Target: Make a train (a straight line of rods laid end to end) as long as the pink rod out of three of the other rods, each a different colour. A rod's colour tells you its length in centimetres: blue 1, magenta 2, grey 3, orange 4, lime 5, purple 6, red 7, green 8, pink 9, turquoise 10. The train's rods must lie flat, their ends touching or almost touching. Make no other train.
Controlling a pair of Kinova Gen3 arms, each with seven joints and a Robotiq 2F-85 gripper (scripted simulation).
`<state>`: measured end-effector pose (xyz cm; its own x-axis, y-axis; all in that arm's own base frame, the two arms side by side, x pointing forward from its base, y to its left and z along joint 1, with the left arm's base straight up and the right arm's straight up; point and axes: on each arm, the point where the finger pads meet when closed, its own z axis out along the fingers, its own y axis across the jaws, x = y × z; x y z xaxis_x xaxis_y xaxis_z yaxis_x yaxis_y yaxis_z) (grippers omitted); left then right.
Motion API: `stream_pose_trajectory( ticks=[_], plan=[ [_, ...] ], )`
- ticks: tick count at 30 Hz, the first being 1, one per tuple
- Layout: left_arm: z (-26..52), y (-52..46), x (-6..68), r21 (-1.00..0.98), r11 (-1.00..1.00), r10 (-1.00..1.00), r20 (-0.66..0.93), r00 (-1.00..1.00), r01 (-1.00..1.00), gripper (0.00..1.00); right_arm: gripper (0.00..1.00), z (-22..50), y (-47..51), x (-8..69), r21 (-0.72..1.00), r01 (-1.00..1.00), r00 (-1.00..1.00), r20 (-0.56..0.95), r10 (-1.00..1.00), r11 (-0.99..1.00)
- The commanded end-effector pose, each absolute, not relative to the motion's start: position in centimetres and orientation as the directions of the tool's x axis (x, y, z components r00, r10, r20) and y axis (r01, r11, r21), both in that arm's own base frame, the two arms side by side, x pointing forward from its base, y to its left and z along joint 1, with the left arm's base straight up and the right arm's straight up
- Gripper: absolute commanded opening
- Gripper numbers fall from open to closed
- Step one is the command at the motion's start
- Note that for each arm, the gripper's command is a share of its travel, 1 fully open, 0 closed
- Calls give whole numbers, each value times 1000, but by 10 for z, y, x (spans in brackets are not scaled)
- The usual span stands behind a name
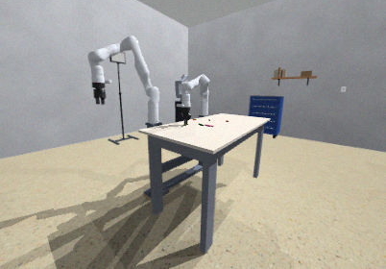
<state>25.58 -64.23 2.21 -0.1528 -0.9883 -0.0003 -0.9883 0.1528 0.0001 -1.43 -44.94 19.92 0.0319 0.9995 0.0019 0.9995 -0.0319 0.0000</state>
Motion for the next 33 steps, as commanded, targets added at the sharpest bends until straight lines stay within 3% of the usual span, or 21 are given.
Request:
stream_pose_trajectory(
  ticks=[1,33],
  plan=[
    [24,-643,256,-1,153,-988,2,-153,-988,175,1000,200,-450,-14,0,999,32,0,999,-32],
    [31,-643,256,-1,153,-988,2,-153,-988,175,1000,200,-450,-14,0,999,32,0,999,-32]
  ],
)
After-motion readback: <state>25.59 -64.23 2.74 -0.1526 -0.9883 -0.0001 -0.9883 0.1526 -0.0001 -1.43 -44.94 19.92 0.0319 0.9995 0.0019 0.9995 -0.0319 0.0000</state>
